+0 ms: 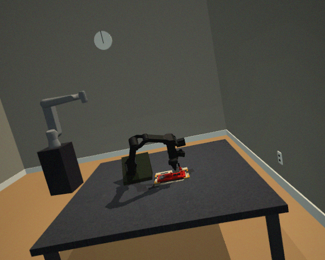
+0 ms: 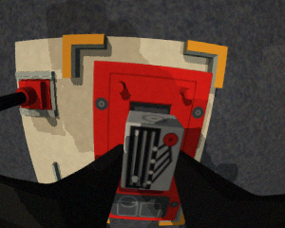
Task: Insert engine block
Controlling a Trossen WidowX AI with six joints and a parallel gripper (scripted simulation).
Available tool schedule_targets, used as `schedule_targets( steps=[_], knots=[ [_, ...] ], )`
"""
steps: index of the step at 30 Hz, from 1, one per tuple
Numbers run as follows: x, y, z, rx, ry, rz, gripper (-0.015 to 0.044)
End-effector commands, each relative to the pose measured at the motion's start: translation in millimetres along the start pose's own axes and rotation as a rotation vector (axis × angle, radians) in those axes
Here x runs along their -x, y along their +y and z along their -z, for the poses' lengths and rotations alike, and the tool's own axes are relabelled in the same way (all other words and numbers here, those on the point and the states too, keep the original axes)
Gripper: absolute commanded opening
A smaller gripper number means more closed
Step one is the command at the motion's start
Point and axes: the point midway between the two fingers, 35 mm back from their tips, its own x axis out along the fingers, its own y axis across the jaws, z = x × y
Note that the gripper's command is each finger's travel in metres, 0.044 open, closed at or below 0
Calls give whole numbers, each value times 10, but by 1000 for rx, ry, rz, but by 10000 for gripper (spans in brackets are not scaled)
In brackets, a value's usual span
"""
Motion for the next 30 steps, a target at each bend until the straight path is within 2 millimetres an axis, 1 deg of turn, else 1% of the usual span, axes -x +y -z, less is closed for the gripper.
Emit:
schedule_targets(
  steps=[1,4,9,27,30],
  knots=[
    [2,-6,-3,-9,-3,3,160],
    [3,-7,-3,-5,-3,3,160],
    [5,-13,-6,50,-3,3,160],
    [5,-15,-7,45,-3,3,160],
    [7,-17,-8,21,-3,3,160]
  ],
)
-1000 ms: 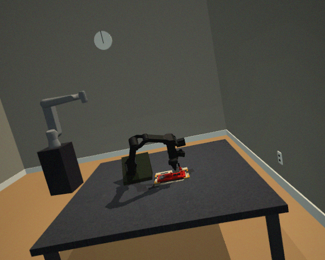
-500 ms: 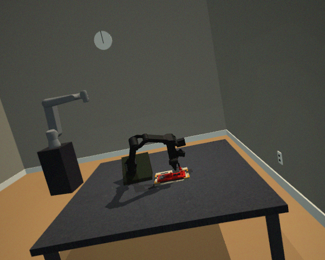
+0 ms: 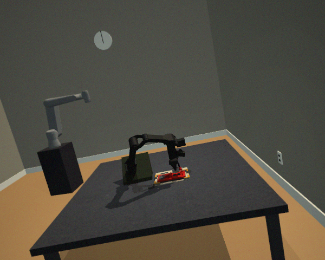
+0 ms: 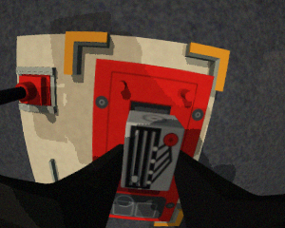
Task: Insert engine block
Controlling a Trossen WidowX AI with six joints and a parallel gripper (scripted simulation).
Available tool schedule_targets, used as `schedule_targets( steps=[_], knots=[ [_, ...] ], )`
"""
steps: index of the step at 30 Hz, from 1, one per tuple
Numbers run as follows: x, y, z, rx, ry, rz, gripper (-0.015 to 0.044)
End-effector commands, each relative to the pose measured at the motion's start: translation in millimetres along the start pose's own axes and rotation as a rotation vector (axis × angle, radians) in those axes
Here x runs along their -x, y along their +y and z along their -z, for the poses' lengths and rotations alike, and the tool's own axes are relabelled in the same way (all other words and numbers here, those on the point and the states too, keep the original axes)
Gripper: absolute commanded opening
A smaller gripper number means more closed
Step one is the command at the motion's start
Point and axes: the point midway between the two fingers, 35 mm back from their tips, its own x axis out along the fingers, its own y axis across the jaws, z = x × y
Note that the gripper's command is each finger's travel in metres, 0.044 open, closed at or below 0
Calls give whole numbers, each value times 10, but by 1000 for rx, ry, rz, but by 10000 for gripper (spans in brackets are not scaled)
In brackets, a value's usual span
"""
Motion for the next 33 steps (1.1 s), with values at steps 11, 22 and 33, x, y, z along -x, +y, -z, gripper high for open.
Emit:
schedule_targets(
  steps=[11,22,33],
  knots=[
    [-19,-13,-5,-10,-2,3,160],
    [-46,-12,-4,-1,-2,3,160],
    [-71,-12,-4,-3,-2,4,160]
  ],
)
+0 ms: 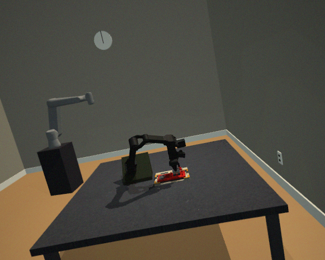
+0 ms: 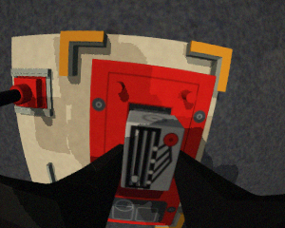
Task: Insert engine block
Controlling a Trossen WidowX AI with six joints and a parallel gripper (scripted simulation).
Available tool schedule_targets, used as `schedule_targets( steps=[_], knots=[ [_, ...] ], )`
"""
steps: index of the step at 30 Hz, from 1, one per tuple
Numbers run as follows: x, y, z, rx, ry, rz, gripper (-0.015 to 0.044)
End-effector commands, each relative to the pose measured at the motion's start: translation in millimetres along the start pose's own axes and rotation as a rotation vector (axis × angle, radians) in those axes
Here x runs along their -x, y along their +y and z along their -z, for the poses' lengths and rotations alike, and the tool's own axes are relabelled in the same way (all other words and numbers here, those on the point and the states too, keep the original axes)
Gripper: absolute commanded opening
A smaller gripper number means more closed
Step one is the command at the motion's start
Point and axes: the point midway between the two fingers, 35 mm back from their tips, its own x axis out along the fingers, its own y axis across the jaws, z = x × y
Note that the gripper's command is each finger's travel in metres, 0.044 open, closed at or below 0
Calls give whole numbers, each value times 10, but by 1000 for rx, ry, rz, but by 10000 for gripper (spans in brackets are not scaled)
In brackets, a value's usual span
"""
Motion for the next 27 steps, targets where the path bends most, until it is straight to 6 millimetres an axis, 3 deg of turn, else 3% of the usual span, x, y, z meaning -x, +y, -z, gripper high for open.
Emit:
schedule_targets(
  steps=[1,27],
  knots=[
    [-8,-3,-2,7,-2,4,160],
    [-53,-4,-1,8,-2,4,160]
  ],
)
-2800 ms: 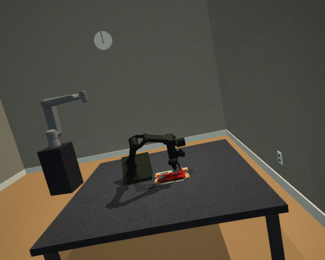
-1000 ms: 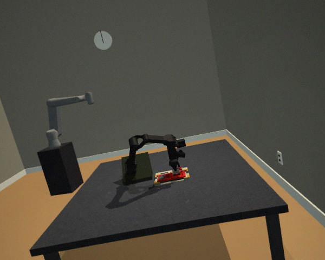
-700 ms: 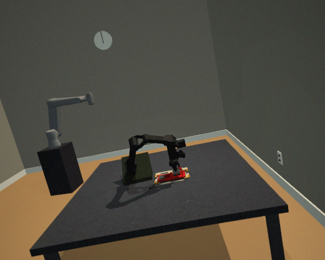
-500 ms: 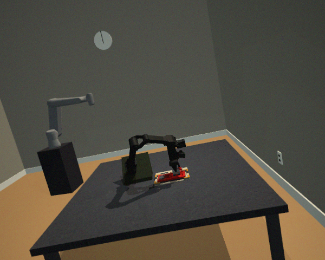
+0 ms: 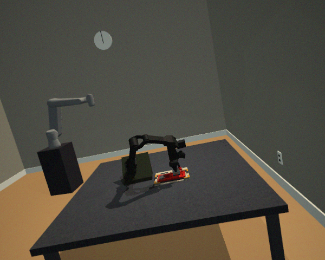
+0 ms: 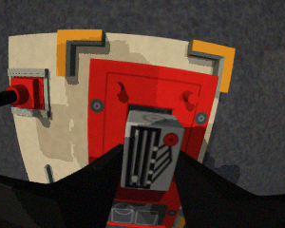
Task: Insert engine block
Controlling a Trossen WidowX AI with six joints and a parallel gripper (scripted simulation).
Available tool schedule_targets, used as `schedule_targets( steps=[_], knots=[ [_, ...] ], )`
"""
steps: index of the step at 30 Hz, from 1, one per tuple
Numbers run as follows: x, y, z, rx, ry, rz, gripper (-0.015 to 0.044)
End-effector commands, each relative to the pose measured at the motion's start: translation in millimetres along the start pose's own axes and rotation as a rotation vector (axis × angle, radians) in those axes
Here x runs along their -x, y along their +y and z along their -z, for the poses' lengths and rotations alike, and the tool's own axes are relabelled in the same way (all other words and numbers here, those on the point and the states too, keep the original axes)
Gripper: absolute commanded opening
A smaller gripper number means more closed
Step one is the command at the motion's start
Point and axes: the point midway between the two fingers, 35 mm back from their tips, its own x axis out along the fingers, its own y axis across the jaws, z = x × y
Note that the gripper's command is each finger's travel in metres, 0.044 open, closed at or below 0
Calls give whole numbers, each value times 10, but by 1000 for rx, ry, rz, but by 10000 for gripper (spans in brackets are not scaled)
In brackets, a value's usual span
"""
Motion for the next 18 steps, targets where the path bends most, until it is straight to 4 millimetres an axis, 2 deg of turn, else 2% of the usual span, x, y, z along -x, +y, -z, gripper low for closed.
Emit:
schedule_targets(
  steps=[1,18],
  knots=[
    [-8,-2,-1,7,-1,4,160],
    [-36,-3,-1,7,-1,4,160]
  ],
)
